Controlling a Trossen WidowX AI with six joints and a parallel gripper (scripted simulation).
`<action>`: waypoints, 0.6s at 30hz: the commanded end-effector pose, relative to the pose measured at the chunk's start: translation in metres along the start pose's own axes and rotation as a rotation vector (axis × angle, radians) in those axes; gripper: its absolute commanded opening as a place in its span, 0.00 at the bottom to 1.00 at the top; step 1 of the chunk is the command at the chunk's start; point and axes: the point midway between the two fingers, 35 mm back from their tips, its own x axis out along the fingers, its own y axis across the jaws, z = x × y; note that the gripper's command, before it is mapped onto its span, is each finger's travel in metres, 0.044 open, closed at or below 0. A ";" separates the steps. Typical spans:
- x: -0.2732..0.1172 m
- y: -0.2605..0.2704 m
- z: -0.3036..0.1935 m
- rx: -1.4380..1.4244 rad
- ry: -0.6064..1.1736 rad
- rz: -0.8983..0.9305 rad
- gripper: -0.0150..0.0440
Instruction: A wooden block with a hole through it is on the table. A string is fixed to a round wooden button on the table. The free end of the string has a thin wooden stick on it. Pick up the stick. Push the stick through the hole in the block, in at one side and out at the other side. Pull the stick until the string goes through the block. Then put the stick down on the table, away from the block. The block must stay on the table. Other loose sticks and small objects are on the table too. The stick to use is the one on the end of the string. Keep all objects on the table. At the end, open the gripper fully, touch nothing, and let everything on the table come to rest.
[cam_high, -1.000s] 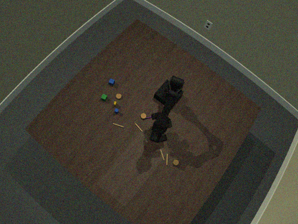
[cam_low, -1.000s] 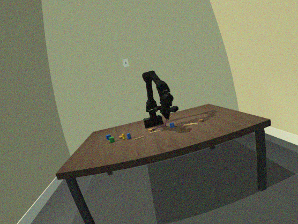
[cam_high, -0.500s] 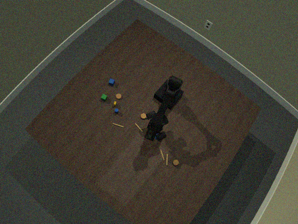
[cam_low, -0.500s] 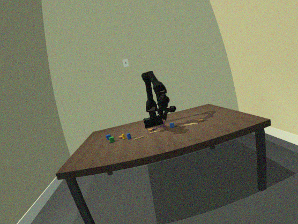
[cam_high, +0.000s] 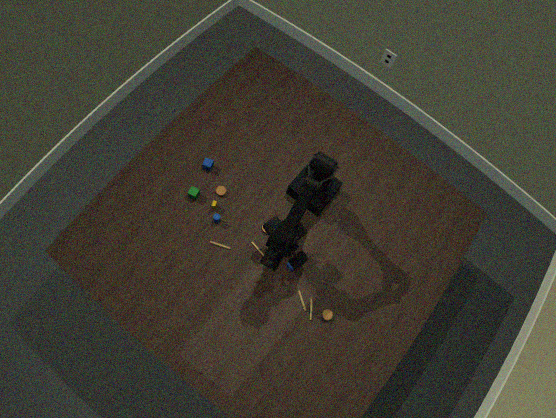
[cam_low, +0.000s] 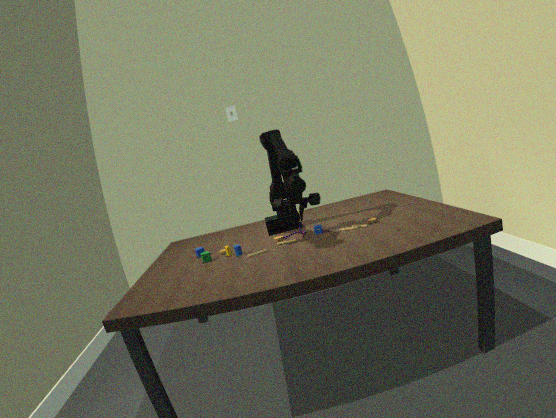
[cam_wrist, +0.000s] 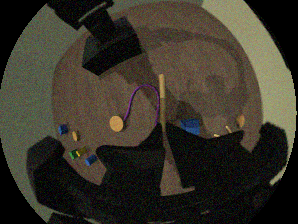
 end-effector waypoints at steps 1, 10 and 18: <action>0.001 0.005 -0.001 -0.066 -0.019 -0.007 0.25; 0.000 0.011 -0.002 -0.126 -0.028 -0.013 0.25; -0.002 0.009 -0.007 -0.106 -0.012 -0.010 0.25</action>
